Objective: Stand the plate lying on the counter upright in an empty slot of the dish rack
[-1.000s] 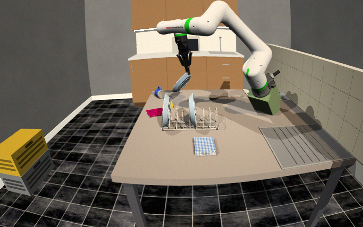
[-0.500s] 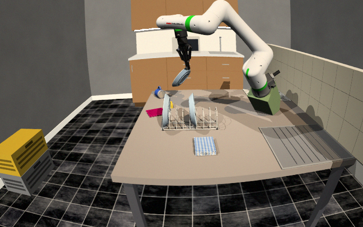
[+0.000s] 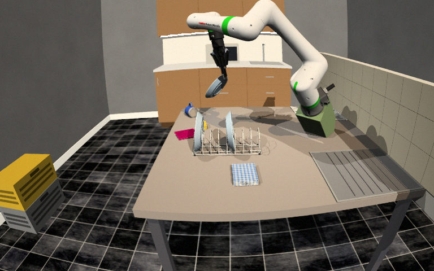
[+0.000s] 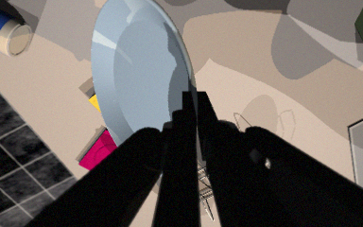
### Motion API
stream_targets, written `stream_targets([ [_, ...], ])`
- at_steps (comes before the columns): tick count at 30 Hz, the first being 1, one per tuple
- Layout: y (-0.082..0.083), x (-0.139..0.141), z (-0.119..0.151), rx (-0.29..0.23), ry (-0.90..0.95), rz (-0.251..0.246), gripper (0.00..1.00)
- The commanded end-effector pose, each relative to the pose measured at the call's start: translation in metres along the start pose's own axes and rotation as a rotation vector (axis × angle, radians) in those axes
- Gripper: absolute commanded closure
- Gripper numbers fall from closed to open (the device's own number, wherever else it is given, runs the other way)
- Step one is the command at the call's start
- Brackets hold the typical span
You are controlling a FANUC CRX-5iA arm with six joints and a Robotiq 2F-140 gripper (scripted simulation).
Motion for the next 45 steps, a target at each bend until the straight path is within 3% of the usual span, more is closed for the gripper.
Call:
stream_targets([
  [1,0.008,0.001,0.0,0.002,0.0,-0.001,0.9],
  [25,0.047,0.008,0.001,0.002,0.0,-0.001,0.9],
  [45,0.06,0.01,0.001,0.002,0.0,-0.001,0.9],
])
Point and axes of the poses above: the point where the finger pads meet when closed, its own y axis back along the fingers, its own x axis across the jaws, z = x × y, the point moved 7 cm from there along y, back along the fingers, and after that the axes turned 9 degrees about y, right-handed, at the moved point
